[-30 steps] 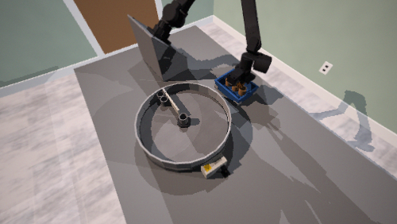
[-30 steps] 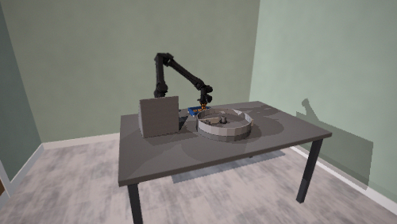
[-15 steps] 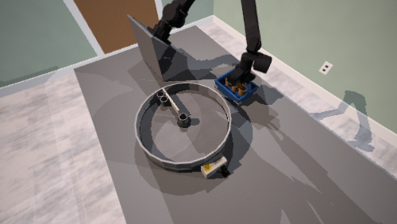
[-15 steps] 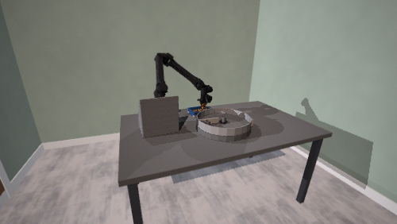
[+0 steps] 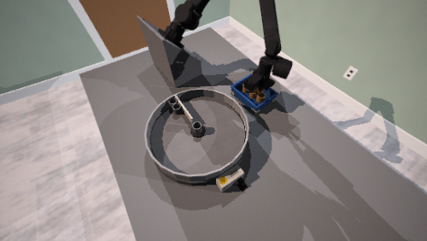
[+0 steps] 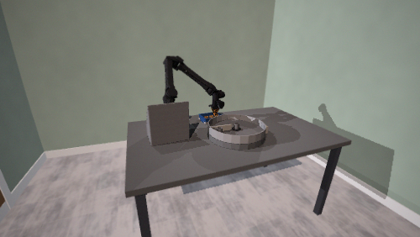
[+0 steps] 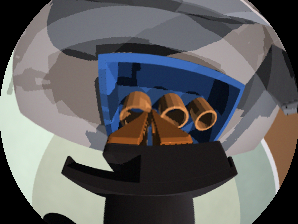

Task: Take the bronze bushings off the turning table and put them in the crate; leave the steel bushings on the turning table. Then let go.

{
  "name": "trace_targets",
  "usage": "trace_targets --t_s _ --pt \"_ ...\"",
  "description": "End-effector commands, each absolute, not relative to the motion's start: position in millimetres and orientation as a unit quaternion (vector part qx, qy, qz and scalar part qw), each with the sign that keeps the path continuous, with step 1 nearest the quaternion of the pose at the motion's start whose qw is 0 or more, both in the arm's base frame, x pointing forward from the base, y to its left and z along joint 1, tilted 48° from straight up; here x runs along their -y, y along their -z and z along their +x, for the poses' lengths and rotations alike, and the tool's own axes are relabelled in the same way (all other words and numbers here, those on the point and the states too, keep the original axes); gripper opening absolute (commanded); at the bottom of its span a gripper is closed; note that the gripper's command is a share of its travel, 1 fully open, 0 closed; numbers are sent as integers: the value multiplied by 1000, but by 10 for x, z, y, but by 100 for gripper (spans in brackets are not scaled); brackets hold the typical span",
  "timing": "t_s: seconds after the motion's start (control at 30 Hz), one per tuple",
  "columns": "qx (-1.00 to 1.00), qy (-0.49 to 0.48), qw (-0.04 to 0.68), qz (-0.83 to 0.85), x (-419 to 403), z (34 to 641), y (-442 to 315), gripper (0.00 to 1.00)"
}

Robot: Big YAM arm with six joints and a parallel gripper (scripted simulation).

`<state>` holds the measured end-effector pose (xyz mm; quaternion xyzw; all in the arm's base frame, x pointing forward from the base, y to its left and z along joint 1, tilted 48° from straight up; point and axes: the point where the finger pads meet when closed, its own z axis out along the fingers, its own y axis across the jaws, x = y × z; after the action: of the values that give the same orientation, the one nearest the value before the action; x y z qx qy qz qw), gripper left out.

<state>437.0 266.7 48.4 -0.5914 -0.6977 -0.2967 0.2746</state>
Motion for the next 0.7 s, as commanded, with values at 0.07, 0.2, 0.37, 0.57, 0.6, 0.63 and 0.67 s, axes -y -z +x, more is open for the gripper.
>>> trace_targets --t_s 0.07,0.2,0.37,0.57,0.6,0.63,0.67 --pt "696 308 265 -592 -2655 4464 -575 0" --pt "696 308 265 -592 -2655 4464 -575 0" --pt "698 305 267 -590 -2694 4414 -556 0" --pt "691 314 260 -598 -2606 4515 -606 0" --pt "691 314 260 -598 -2605 4515 -607 0" --pt "692 313 261 -597 -2617 4504 -606 0" --pt "692 313 261 -596 -2618 4501 -605 0"
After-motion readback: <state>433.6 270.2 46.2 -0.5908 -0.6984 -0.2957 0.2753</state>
